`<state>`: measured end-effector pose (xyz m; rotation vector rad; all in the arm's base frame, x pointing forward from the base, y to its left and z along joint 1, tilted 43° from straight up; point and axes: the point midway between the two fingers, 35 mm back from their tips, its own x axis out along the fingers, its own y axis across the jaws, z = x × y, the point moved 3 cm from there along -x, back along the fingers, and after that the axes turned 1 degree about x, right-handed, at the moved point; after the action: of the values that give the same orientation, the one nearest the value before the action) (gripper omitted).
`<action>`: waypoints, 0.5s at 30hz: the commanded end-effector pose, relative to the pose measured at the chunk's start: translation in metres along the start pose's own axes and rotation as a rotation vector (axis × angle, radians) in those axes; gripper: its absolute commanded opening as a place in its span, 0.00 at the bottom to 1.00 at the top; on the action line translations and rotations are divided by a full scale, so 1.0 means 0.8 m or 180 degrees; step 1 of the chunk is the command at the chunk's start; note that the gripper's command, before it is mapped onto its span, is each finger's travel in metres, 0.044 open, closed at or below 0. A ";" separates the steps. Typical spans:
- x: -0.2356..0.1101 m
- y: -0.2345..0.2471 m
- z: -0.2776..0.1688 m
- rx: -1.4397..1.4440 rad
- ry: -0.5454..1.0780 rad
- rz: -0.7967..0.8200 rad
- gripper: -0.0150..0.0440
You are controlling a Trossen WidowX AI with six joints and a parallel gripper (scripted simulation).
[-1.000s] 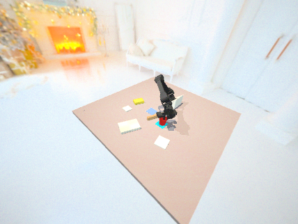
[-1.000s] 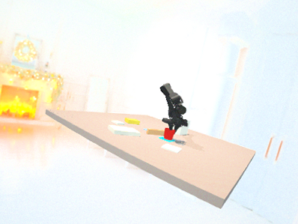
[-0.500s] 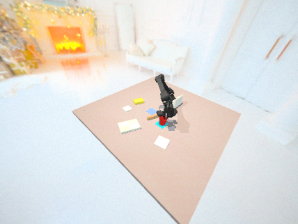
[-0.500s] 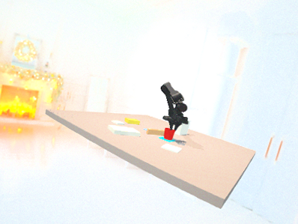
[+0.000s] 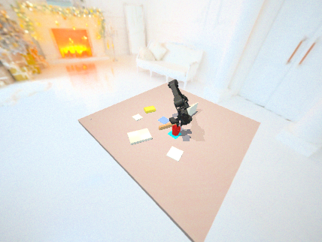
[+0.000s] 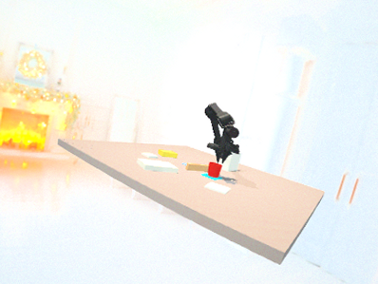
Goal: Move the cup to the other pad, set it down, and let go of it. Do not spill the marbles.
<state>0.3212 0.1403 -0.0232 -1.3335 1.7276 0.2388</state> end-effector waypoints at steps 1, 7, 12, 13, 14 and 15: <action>-0.009 0.000 0.000 0.0009 -0.0009 0.0005 0.47; -0.018 0.000 0.000 0.0007 -0.0008 0.0004 0.47; -0.012 0.000 0.000 -0.0003 -0.0001 -0.0003 0.69; -0.012 0.000 0.000 -0.0003 -0.0001 -0.0003 0.74; -0.012 0.000 0.000 -0.0003 -0.0001 -0.0003 0.78; -0.012 0.000 0.000 -0.0003 -0.0001 -0.0003 0.83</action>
<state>0.3212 0.1466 -0.0156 -1.3337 1.7275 0.2389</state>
